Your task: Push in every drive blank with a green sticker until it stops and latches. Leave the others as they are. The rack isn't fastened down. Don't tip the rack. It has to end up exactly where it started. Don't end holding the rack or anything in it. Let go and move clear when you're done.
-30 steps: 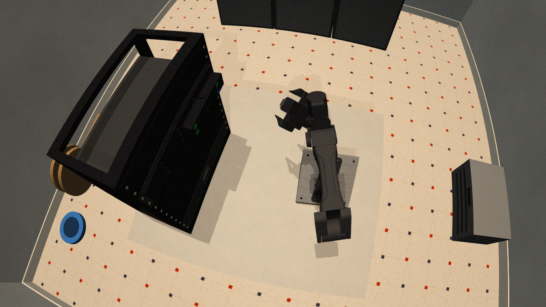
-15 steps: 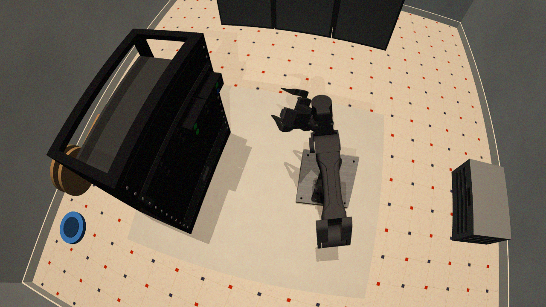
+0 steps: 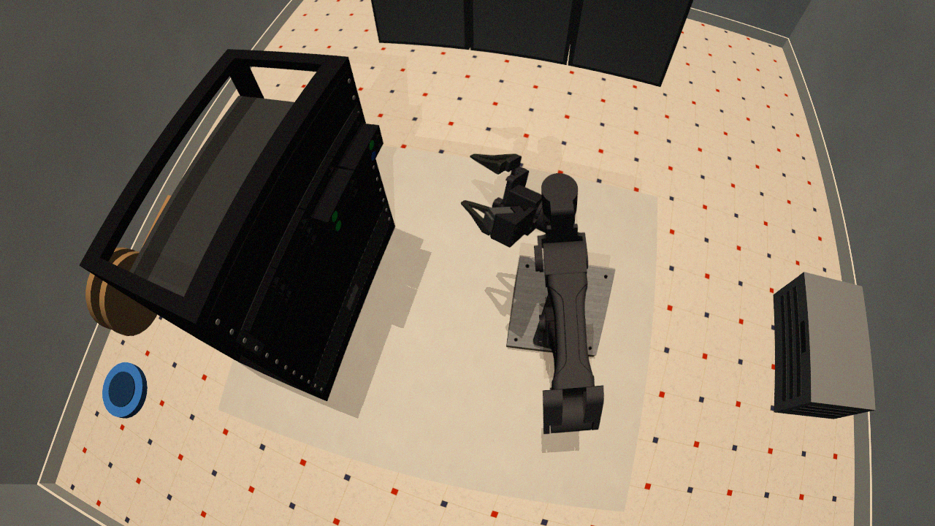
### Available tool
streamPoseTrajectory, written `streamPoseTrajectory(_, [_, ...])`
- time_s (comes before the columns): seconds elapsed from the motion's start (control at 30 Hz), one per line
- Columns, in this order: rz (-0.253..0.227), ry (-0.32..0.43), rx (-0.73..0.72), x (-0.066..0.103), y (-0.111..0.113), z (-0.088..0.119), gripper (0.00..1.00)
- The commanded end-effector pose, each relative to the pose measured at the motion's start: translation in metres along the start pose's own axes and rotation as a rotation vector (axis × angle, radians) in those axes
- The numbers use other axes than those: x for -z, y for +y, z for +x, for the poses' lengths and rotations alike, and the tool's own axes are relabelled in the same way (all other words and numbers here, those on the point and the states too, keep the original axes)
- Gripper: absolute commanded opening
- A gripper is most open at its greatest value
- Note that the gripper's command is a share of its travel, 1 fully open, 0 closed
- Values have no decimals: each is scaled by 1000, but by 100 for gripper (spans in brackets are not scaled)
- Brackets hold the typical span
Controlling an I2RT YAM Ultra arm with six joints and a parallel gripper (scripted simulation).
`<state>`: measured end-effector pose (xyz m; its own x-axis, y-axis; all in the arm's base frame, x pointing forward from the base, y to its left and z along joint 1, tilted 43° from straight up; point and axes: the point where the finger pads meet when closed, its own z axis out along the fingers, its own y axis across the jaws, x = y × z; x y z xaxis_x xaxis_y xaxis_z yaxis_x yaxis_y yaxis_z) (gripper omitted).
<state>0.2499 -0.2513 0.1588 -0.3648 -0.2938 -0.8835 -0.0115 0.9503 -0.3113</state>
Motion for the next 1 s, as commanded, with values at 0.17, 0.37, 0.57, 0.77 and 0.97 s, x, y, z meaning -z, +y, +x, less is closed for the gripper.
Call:
streamPoseTrajectory(0.17, [22, -133, 207, 14, -2, -30, 100])
streamPoseTrajectory(0.37, [31, -201, 335, 23, 1, -47, 100])
streamPoseTrajectory(0.57, [36, -248, 432, 29, 4, -59, 100])
streamPoseTrajectory(0.77, [39, -269, 477, 32, 6, -64, 100])
streamPoseTrajectory(0.97, [41, -288, 519, 35, 8, -69, 100])
